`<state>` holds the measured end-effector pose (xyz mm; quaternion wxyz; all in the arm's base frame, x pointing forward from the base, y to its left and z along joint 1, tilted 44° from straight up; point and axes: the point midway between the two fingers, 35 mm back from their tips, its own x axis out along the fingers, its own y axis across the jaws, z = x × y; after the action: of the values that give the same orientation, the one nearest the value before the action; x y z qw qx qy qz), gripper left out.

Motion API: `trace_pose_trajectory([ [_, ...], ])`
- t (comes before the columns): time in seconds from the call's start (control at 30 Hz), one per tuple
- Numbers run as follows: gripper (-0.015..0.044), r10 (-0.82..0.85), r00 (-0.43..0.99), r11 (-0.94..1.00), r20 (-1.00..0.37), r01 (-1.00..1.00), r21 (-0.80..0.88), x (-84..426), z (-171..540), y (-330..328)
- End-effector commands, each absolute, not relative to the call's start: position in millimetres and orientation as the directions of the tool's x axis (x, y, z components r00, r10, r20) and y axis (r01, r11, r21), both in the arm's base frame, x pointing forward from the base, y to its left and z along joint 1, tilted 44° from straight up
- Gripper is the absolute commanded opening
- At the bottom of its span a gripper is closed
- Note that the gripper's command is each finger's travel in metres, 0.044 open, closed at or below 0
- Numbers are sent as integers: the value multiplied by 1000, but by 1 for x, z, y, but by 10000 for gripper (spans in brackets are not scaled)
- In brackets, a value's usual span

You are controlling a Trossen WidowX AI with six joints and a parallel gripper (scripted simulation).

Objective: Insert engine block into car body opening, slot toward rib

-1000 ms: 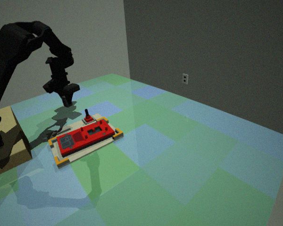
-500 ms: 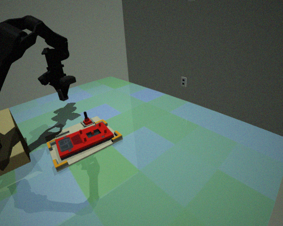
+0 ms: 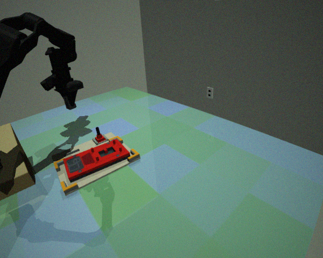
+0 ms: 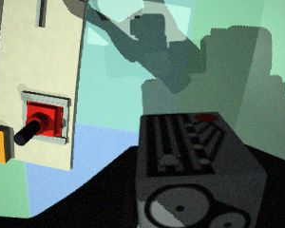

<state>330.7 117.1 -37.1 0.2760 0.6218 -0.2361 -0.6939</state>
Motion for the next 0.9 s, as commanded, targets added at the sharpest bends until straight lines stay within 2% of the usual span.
trace_pose_trajectory([
  [0.0,0,-675,-72,-736,-734,1,677,330,-39,117],
  [0.43,0,-675,-72,-643,-734,-431,633,330,-42,113],
  [0.87,0,-675,-72,-420,-734,-781,463,330,-44,112],
])
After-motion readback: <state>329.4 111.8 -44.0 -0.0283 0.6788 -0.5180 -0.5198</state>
